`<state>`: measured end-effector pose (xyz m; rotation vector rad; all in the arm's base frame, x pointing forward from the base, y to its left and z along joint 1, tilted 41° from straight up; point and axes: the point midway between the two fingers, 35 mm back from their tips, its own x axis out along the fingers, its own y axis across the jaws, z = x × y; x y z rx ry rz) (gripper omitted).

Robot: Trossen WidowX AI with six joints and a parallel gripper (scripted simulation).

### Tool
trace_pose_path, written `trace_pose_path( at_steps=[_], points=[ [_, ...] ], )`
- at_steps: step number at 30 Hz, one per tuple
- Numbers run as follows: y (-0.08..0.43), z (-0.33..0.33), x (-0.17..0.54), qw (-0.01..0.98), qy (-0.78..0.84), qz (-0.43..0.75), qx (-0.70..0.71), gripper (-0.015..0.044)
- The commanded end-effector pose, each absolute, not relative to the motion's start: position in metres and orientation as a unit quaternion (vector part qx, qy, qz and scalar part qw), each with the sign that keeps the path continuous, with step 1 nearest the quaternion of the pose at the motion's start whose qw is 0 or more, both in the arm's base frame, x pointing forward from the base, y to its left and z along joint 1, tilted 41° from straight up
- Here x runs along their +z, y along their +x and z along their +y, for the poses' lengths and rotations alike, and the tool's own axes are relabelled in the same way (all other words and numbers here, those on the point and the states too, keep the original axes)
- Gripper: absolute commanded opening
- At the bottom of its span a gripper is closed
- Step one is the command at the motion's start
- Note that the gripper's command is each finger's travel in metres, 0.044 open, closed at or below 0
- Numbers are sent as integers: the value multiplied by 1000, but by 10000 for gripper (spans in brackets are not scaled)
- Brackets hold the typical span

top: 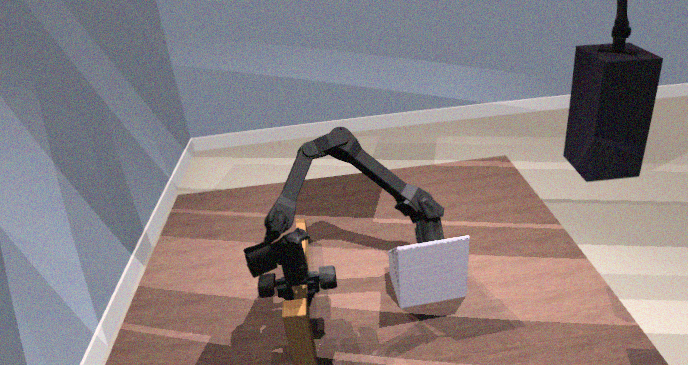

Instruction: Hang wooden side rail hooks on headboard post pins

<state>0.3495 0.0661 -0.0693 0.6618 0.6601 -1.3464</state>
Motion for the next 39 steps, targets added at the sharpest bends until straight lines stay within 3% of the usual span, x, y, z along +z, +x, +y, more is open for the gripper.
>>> trace_pose_path(
  at_steps=[1,39],
  points=[
    [350,71,-69,684,298,295,-596,0],
    [350,74,-71,684,298,296,-596,0]
  ],
)
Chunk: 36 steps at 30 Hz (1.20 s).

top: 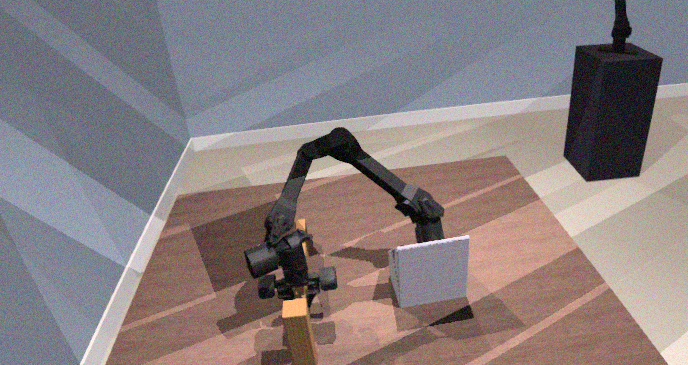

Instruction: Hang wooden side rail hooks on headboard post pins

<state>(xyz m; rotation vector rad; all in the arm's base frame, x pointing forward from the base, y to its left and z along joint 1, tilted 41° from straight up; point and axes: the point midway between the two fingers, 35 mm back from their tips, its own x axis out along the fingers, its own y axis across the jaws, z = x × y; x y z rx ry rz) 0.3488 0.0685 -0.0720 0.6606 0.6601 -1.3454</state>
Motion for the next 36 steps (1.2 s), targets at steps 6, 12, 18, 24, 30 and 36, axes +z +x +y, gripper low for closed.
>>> trace_pose_path(
  at_steps=[6,12,18,24,30,36],
  points=[
    [350,74,-71,684,298,296,-596,0],
    [350,75,-71,684,298,296,-596,0],
    [350,75,-72,684,298,296,-596,0],
    [349,75,-73,684,298,296,-596,0],
    [349,76,-74,684,298,296,-596,0],
    [349,76,-74,684,298,296,-596,0]
  ],
)
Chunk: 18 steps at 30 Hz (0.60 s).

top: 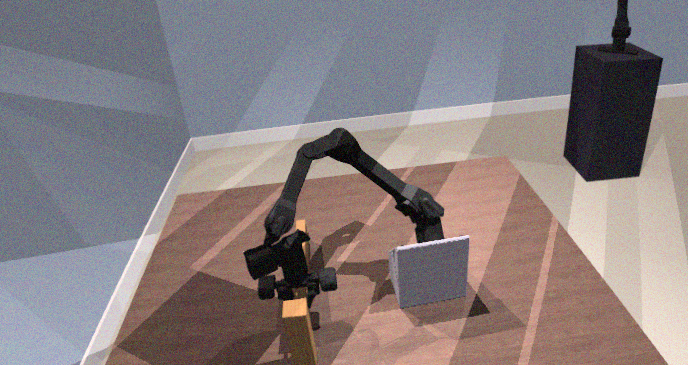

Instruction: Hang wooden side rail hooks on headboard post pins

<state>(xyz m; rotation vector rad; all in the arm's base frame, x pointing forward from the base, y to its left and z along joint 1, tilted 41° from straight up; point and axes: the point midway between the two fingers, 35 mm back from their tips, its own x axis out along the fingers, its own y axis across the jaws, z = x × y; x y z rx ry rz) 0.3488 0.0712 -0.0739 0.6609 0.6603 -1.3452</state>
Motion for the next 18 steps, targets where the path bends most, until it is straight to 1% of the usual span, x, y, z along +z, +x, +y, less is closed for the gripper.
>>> trace_pose_path(
  at_steps=[1,18],
  points=[
    [349,76,-74,684,298,296,-596,0],
    [350,78,-74,684,298,296,-596,0]
  ],
)
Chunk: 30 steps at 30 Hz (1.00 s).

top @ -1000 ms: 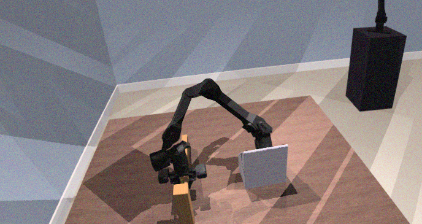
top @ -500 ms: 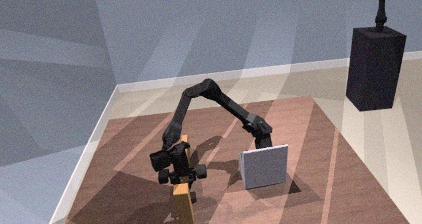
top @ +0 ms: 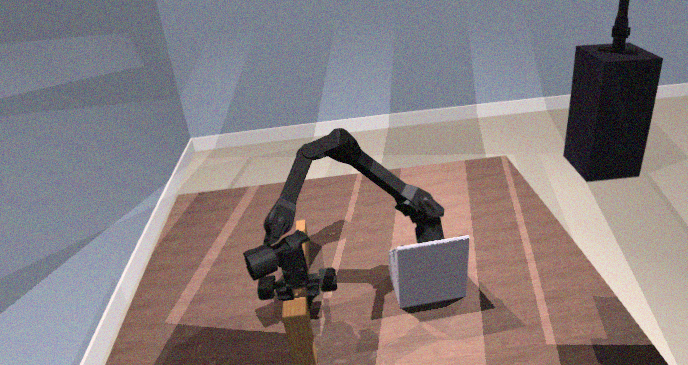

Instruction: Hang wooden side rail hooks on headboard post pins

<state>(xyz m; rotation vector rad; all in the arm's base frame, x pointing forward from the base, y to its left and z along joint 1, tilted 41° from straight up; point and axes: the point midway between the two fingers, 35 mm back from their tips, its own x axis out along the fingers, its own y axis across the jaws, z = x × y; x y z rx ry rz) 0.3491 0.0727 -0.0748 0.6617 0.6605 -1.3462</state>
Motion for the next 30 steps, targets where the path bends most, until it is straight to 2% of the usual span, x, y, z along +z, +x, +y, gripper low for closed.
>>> trace_pose_path(
  at_steps=[1,30],
  points=[
    [350,78,-74,684,298,296,-596,0],
    [350,80,-76,684,298,296,-596,0]
  ],
)
